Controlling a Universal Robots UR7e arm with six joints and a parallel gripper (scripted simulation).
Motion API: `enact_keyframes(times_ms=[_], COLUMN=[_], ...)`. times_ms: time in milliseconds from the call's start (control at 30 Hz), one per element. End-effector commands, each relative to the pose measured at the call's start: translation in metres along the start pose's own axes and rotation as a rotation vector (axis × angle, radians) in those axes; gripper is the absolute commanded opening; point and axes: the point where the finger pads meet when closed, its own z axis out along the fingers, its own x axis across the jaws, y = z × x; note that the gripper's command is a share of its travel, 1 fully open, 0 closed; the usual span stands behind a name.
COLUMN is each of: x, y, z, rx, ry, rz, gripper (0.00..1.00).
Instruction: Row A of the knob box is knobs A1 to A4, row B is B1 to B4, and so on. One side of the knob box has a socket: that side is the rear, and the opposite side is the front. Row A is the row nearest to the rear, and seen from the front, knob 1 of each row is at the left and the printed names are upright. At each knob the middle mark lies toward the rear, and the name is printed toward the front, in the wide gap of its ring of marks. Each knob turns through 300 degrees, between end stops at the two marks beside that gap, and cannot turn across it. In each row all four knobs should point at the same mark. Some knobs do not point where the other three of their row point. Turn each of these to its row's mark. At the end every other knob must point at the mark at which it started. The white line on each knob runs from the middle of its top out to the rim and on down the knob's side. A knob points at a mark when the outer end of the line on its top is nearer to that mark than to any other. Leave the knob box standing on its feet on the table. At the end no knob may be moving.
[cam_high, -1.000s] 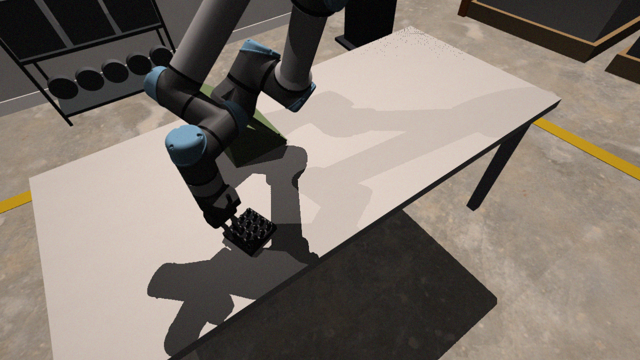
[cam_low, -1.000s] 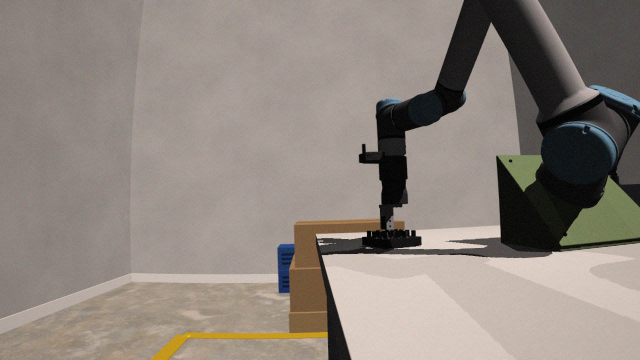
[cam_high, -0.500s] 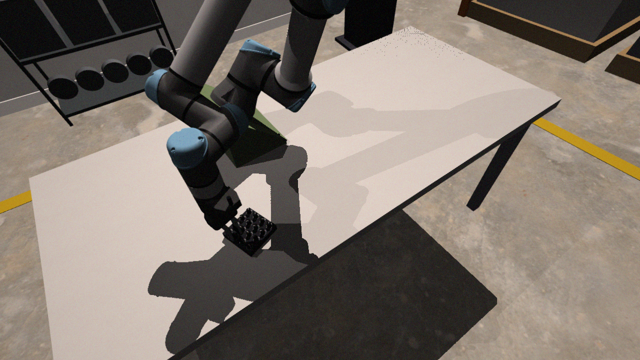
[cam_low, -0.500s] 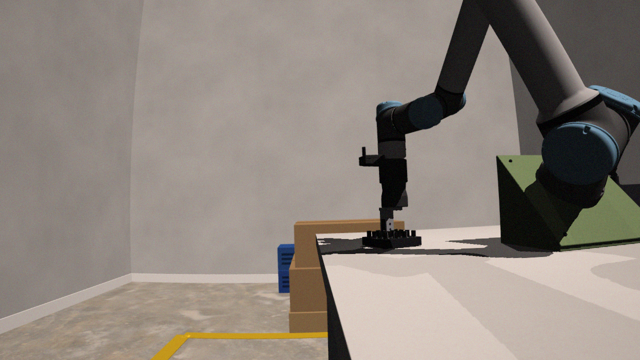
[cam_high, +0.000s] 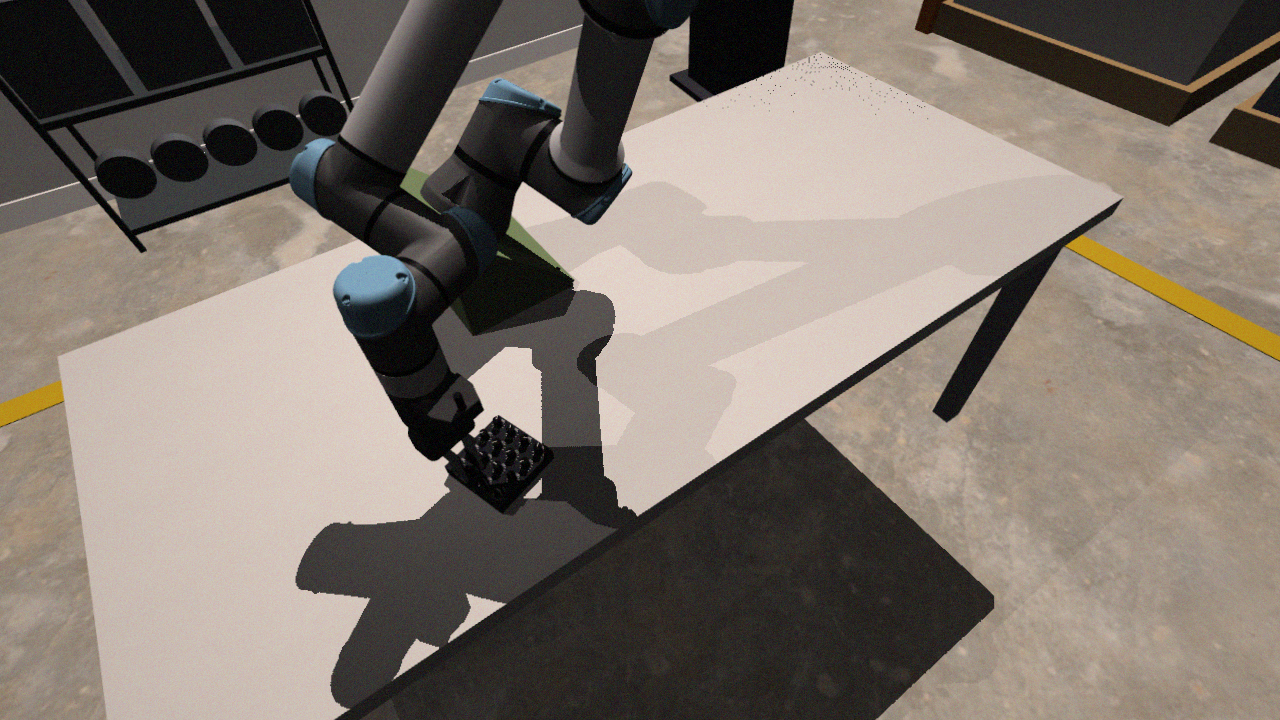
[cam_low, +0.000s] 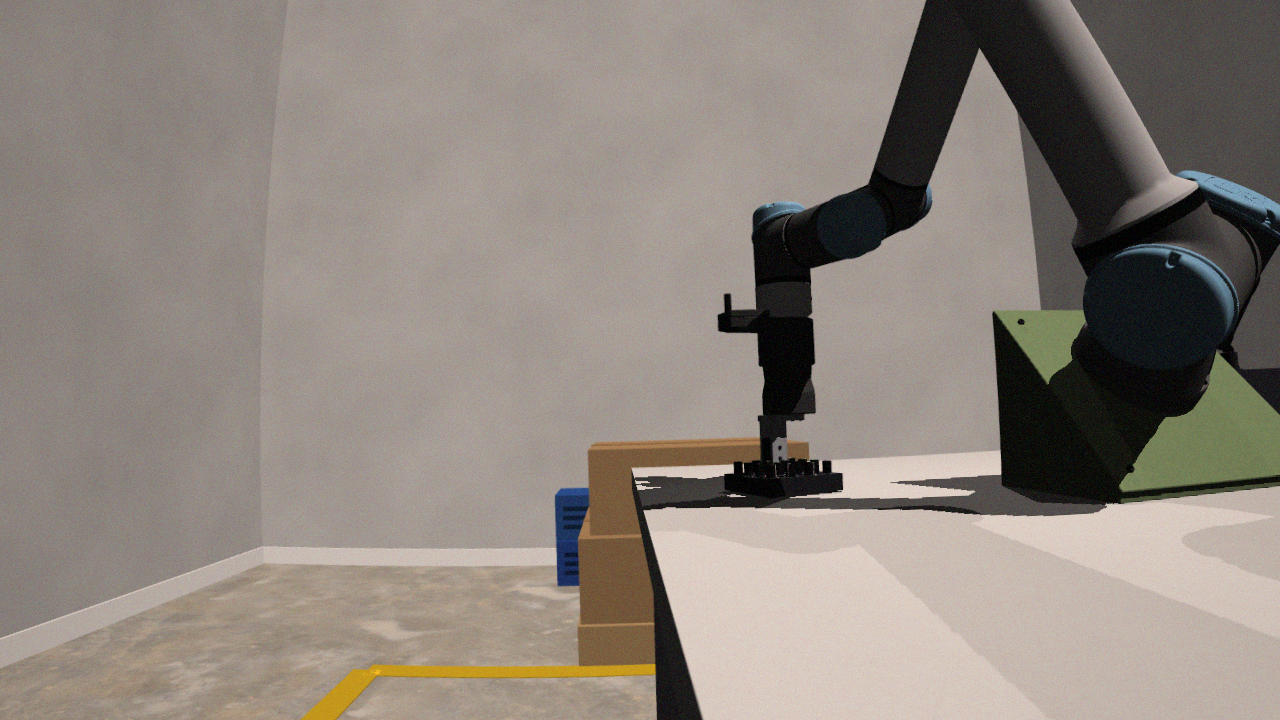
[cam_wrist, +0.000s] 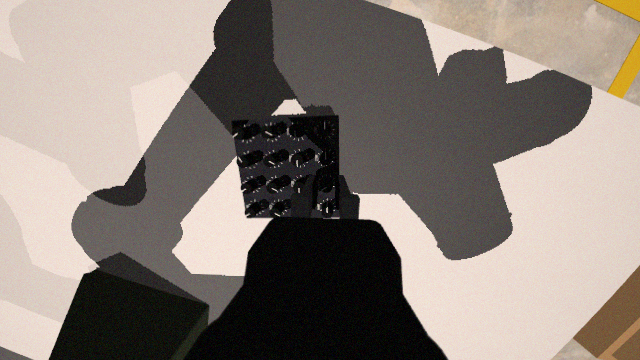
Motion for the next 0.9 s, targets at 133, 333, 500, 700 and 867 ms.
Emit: enact_keyframes(times_ms=[133,333,500,700,867], x=[-0.0017,-0.0017,-0.0017,-0.0017,-0.0017], y=[0.0003,0.0003,0.0003,0.0003,0.0003], z=[0.0014,0.0014,0.0014,0.0014,0.0014], rx=[-0.001,-0.001,-0.001,-0.001,-0.001], ry=[-0.003,-0.003,-0.003,-0.003,-0.003], rz=[0.001,0.001,0.001,0.001,0.001], gripper=[0.46,0.46,0.46,0.30,0.30])
